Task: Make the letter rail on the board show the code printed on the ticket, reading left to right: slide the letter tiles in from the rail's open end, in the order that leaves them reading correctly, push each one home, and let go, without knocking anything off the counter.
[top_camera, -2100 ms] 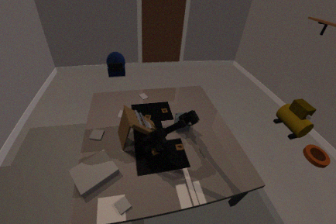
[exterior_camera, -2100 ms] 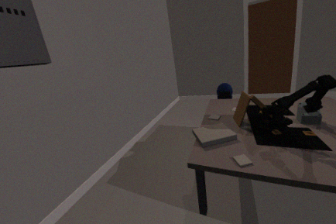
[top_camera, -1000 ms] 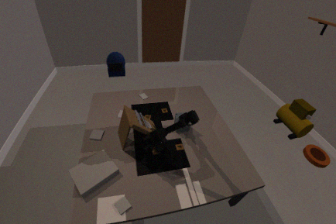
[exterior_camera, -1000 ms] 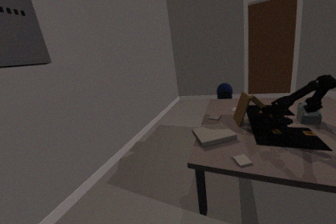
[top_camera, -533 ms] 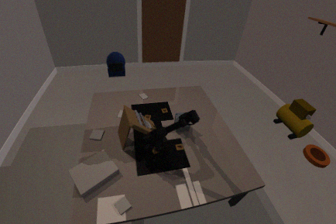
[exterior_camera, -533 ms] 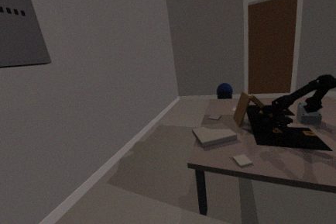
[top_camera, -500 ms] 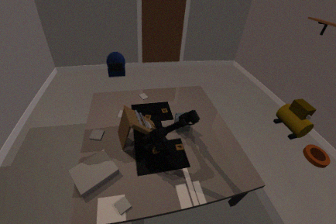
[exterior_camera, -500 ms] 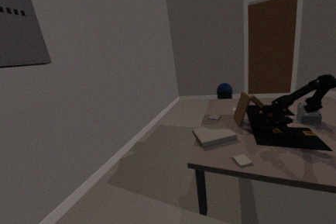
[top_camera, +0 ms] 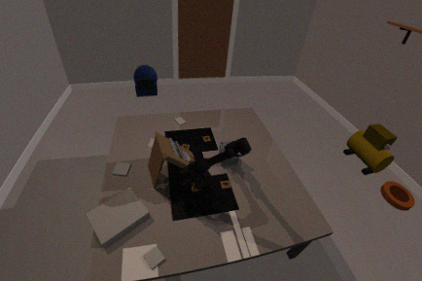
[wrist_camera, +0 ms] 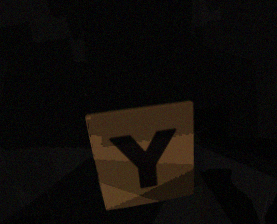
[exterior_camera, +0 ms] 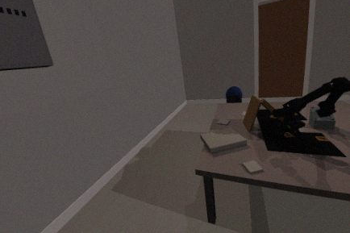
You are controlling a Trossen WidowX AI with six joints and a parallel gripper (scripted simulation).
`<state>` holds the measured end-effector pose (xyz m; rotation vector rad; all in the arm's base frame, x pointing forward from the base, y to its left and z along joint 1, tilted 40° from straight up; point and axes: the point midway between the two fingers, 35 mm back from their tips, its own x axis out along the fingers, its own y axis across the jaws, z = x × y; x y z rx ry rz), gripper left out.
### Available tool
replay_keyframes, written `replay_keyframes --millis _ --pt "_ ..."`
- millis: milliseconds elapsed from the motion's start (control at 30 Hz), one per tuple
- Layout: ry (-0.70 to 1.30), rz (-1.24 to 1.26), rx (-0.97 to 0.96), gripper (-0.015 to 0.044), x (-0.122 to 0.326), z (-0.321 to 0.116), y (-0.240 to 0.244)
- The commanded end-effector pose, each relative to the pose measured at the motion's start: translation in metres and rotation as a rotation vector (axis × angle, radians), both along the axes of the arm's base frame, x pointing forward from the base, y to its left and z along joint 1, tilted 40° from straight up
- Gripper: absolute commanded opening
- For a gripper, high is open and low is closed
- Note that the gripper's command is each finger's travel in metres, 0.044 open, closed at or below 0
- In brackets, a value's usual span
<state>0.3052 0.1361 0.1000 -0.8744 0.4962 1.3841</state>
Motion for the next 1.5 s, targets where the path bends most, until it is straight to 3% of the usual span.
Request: replay_keyframes --millis 0,933,1467 --pt "-0.005 0.001 0.004 0.0 0.0 0.003 -0.002" --pt "-0.003 0.0 -0.001 0.0 -0.002 0.008 -0.01" --pt "-0.265 -0.019 -0.018 0.0 0.03 0.048 -0.026"
